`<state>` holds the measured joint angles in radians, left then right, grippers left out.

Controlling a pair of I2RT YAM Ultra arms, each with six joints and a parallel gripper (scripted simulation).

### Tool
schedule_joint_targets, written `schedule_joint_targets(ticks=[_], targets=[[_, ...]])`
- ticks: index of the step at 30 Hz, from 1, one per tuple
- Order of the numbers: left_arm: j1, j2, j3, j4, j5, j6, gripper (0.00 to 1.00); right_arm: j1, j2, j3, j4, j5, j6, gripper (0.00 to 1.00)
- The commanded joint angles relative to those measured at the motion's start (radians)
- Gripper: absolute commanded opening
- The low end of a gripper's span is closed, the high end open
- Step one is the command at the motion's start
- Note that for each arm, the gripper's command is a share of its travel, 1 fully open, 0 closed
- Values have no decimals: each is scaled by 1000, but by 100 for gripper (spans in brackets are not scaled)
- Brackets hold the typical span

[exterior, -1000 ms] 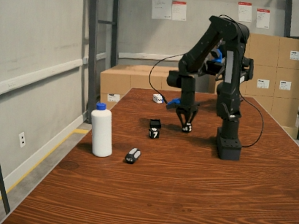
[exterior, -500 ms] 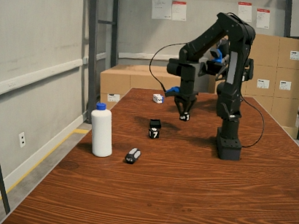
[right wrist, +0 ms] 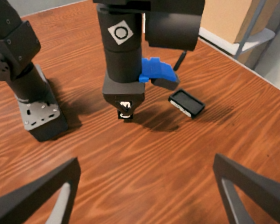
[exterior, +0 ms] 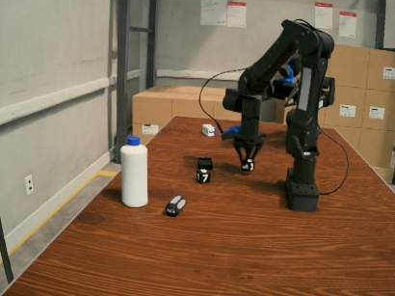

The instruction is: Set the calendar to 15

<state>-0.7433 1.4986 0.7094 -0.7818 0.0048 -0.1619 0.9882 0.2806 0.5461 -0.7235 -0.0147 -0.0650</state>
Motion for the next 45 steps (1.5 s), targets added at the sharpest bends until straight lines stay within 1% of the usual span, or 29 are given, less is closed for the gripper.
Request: schedule_joint_targets(ticks=[1,7,9,17,22,27,38,41,45], targets=[[-9,5,6,17,4,161,26,-4,-17,18,-18,-7,-2,100],[-8,10,21,13,-1,436,26,-4,-17,18,-18,-7,-2,100],[-8,10,21,13,-1,436,26,-4,-17,18,-18,-7,-2,100],[-6,18,28,-2,0,799,26,-4,-17,18,-18,-7,-2,100],[-7,25,34,-12,-4,947,26,-4,-17,18,-18,-7,-2,100],[-2,29,37,-15,2,981,26,-4,-17,18,-18,-7,-2,100],[0,21,28,-3,4,963,26,-4,-17,18,-18,-7,-2,100],[-5,46,72,-31,4,961,26,-4,-17,18,-18,-7,-2,100],[-8,54,61,1,4,960,26,-4,-17,18,-18,-7,-2,100]])
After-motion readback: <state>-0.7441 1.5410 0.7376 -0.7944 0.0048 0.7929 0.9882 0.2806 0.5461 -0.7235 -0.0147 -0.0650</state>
